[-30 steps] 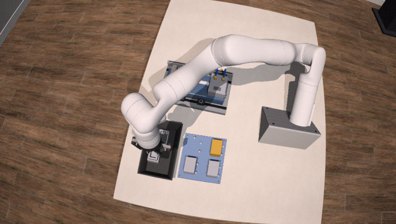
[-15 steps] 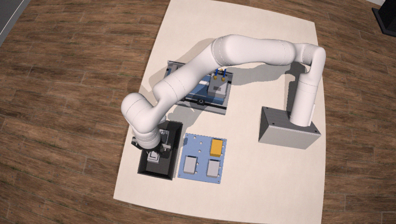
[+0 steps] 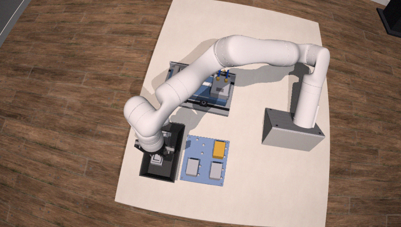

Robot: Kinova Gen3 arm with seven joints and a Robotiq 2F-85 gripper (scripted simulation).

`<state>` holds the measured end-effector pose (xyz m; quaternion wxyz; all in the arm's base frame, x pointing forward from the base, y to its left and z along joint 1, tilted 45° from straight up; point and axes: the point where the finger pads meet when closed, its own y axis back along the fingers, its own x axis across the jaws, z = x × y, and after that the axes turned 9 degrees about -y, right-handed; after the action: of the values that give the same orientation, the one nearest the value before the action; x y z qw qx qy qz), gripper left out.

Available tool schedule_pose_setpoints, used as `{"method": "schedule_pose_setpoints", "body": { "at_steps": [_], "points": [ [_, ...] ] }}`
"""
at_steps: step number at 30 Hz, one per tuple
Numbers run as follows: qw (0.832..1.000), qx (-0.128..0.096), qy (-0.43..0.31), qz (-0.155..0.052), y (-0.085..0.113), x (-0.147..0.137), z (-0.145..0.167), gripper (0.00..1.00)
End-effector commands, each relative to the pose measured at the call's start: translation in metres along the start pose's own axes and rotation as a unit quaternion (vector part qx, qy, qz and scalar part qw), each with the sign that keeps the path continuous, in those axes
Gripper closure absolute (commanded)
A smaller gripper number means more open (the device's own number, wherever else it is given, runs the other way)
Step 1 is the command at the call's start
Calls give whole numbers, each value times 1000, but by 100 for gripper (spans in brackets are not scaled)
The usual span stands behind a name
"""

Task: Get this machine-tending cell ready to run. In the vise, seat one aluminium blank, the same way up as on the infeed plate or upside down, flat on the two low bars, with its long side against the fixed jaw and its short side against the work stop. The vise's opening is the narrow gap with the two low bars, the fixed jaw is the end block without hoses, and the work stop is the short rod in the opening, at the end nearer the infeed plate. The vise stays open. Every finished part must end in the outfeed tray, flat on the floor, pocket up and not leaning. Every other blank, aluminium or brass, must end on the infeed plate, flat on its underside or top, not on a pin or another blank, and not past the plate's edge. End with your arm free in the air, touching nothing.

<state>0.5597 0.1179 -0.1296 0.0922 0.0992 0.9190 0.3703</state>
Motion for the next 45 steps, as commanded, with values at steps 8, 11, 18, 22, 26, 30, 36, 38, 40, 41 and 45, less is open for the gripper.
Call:
{"method": "schedule_pose_setpoints", "body": {
  "at_steps": [8,11,18,22,26,30,36,38,40,41,45],
  "points": [
    [1000,-5,-2,2,-11,1,3,100],
    [1000,-4,-5,3,-16,1,2,100],
    [1000,-4,-5,3,-30,1,2,100],
    [1000,-4,-5,3,-38,2,2,100],
    [1000,-4,-3,3,-41,2,3,100],
    [1000,-4,-4,4,-51,2,2,100],
    [1000,-3,-5,4,-64,2,2,100],
    [1000,-3,-4,4,-68,2,2,100],
    [1000,-3,-4,4,-70,2,2,100],
    [1000,-3,-4,4,-70,2,2,100],
    [1000,-3,-5,4,-77,2,2,100]
  ]
}}
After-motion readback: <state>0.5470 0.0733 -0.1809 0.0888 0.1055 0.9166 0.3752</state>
